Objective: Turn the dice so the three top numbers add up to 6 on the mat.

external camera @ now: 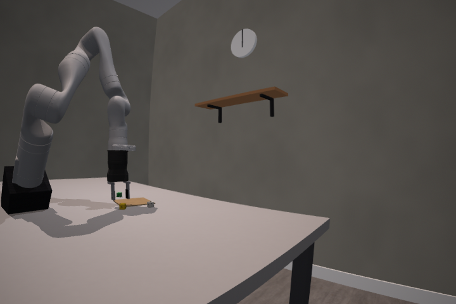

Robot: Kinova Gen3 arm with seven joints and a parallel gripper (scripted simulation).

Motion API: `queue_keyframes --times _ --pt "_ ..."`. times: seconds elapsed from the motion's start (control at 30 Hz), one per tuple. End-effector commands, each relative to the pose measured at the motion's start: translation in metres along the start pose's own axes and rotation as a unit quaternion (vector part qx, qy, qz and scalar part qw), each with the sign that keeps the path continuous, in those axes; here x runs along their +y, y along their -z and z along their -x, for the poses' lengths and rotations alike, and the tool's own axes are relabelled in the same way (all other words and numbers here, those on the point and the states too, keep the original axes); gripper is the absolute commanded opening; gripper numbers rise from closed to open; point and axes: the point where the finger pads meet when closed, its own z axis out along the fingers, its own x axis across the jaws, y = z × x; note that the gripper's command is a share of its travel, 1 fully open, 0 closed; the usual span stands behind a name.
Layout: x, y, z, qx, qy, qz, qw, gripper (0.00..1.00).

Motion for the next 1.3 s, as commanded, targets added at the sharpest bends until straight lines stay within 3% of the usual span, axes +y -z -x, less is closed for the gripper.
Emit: queue_keyframes --times 0.0,0.87,1.27 --pt "0.000 0.000 0.000 0.000 0.000 0.000 1.000 1.00" --pt "0.001 0.000 0.001 0.000 0.000 0.000 1.000 1.00" --pt "0.025 0.000 0.009 0.000 0.000 0.000 1.000 1.00"
